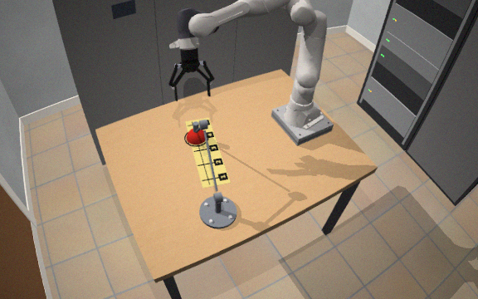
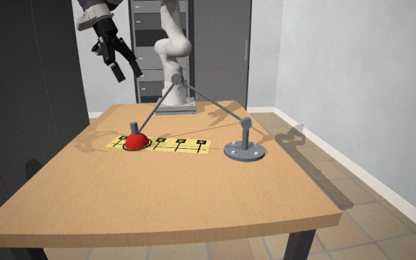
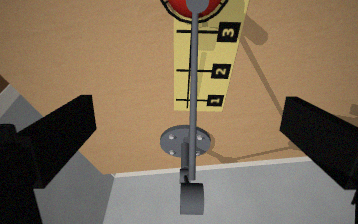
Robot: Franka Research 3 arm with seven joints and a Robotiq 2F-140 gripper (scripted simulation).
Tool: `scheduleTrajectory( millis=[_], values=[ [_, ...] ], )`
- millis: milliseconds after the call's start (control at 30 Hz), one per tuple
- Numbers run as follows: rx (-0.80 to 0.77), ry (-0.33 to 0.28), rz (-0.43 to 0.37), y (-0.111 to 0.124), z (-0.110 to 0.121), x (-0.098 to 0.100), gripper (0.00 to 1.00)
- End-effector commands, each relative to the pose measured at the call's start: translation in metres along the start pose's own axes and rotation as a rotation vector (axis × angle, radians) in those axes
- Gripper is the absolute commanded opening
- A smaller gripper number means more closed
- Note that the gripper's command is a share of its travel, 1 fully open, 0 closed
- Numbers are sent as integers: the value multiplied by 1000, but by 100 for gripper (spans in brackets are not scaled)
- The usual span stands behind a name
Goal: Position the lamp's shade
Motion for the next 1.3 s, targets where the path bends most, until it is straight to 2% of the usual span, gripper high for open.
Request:
scheduleTrajectory(
  millis=[0, 1000, 1267],
  values=[
    [1, -3, 0, 1, -1, 0, 100],
    [0, 0, 0, 0, 0, 0, 100],
    [0, 0, 0, 14, 3, 29, 100]
  ],
)
Point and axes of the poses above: the point where the finger pads meet when closed, its own x axis back along the fingers, its own z axis across the jaws, y = z × x, the point moved 1 cm from there along x, back along the fingers, and after that the axes turned 15 degrees about -x, right-handed, at the moved point
